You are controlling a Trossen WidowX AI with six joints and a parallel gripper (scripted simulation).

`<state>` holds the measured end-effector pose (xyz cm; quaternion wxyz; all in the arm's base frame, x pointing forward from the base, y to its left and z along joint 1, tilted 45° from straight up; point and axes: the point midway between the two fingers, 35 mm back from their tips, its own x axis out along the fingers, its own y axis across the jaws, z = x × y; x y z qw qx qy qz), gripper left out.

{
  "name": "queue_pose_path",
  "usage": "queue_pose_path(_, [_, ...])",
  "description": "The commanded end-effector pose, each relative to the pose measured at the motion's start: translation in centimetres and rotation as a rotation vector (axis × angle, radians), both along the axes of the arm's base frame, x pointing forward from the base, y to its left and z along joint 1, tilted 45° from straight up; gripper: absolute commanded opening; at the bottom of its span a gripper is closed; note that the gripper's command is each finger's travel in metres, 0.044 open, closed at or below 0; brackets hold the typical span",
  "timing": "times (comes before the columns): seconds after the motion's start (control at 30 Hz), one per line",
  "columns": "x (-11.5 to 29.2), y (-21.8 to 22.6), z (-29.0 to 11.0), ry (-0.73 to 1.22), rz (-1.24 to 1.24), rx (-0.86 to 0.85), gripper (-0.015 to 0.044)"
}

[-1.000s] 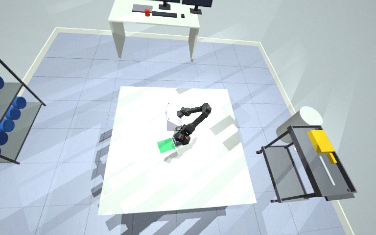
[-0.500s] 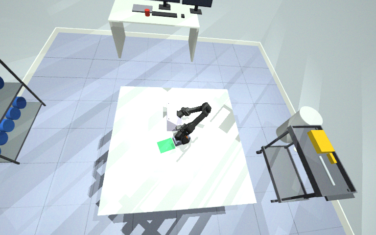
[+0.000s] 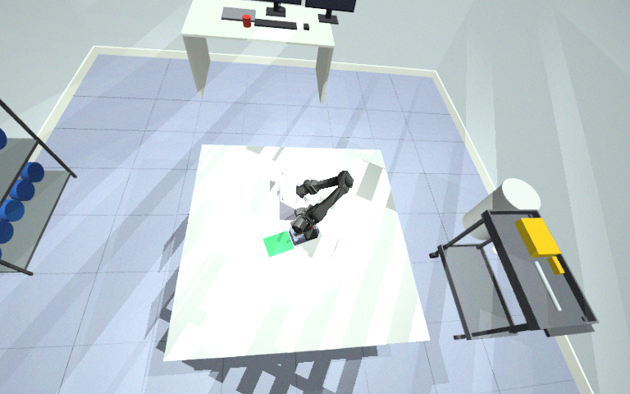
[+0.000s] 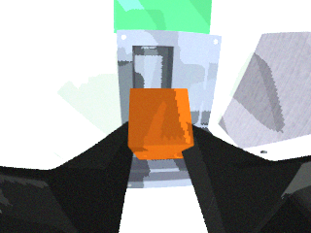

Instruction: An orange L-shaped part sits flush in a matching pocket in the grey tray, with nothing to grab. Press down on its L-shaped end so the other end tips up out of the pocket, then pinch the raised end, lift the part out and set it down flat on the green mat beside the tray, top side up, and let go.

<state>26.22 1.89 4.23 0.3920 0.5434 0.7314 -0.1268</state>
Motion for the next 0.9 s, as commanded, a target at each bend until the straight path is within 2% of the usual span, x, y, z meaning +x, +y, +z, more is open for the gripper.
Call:
queue_pose_path(0.0, [0.1,-0.5,0.7,-0.001,0.002,0.002,0.0000])
queue_pose_path(0.87, [0.5,-3.3,3.5,-0.001,0.002,0.001,0.0000])
